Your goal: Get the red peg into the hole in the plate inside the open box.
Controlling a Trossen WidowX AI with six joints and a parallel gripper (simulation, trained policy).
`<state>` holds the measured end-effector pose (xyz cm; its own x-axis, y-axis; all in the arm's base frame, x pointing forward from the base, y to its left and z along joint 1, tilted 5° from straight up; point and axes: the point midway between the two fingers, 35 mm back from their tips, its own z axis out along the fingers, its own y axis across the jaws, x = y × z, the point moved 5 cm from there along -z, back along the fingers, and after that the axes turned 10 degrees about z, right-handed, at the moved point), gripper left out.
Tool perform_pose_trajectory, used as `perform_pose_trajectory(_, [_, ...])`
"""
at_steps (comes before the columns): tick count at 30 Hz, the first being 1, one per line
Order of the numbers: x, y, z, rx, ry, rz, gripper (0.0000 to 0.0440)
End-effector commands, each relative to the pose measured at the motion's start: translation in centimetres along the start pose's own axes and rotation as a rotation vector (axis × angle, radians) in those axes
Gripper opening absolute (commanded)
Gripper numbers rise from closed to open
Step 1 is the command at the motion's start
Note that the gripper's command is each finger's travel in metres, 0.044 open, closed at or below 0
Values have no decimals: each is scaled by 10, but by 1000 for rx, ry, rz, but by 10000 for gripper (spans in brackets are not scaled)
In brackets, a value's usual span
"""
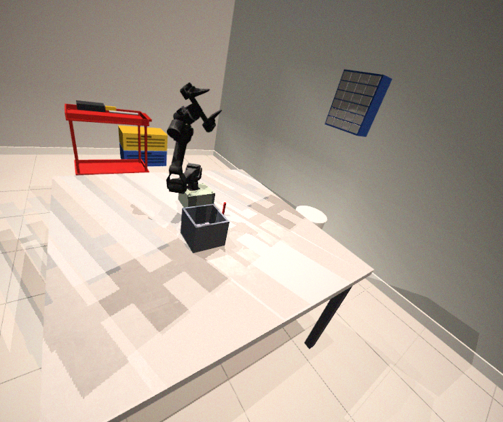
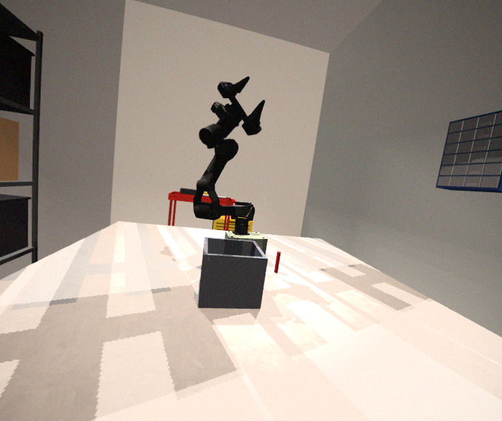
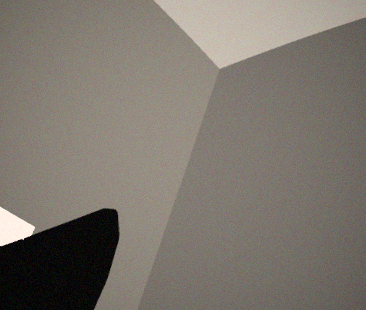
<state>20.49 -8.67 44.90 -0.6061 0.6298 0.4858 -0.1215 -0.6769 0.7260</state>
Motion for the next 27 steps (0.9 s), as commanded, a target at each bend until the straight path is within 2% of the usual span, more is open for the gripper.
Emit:
perform_pose_trajectory(1, [5,4,1,-19,14,-17,415])
perform_pose_trajectory(4, [24,21,1,-89,63,-33,440])
perform_pose_trajectory(14, [104,59,-15,-240,266,-114,440])
perform_pose_trajectory(20, [153,54,-25,-236,380,-174,440])
perform_pose_trajectory(27, [201,29,-31,-156,484,-233,440])
